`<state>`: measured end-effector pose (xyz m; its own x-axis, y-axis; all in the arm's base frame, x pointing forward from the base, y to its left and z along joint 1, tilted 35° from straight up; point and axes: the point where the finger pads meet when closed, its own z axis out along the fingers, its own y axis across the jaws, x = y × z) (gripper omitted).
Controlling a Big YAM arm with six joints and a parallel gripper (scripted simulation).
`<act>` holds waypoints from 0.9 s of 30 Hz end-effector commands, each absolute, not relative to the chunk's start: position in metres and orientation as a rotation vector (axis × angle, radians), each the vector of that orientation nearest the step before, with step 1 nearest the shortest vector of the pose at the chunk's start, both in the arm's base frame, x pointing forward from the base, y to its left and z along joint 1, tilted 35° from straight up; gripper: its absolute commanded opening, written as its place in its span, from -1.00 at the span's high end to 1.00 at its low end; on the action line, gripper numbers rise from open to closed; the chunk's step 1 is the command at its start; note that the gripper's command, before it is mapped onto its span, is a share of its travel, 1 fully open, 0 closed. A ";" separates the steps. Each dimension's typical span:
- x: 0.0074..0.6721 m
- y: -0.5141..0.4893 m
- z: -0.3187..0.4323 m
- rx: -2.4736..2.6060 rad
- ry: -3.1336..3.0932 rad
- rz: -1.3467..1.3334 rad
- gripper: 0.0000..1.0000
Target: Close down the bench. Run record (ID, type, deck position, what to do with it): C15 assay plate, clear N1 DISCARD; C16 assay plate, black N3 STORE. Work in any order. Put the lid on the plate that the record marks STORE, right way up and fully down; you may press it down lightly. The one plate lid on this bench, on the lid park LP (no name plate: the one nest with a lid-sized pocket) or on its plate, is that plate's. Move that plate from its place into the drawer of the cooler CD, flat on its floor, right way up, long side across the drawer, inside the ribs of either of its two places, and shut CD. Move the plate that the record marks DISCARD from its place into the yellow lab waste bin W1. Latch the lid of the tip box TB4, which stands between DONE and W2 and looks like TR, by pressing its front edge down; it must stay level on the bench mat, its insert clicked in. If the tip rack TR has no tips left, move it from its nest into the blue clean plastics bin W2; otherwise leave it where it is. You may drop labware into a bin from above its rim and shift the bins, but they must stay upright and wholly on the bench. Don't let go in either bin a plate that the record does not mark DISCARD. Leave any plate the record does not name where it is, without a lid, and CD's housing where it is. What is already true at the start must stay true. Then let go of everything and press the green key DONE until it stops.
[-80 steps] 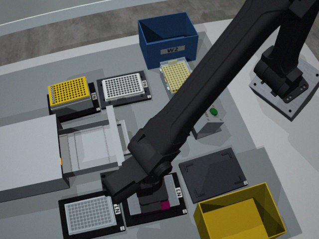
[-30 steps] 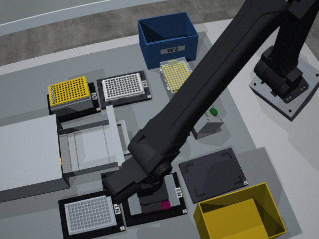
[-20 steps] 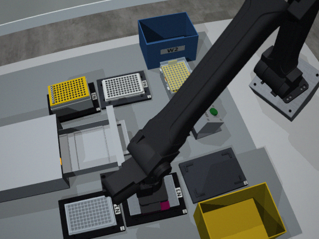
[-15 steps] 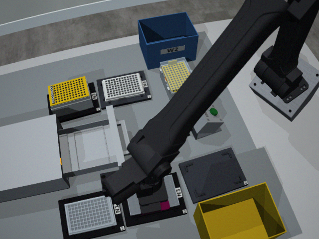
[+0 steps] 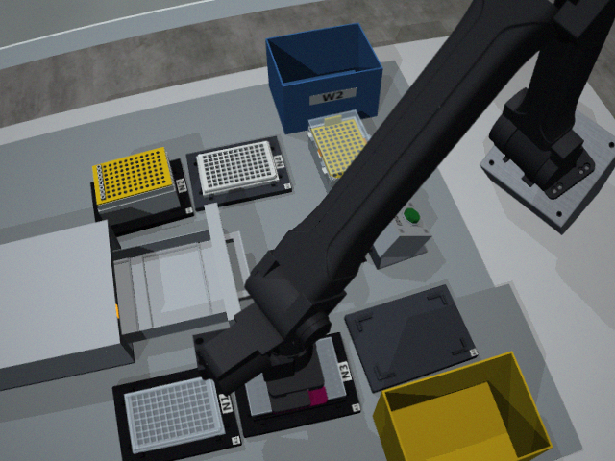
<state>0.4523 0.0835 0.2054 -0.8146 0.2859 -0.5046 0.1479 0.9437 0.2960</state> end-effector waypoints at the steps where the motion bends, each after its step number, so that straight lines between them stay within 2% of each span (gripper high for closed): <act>1: 0.459 0.088 0.210 0.308 2.528 0.331 1.00; 27: 0.458 0.088 0.196 0.309 2.532 0.330 1.00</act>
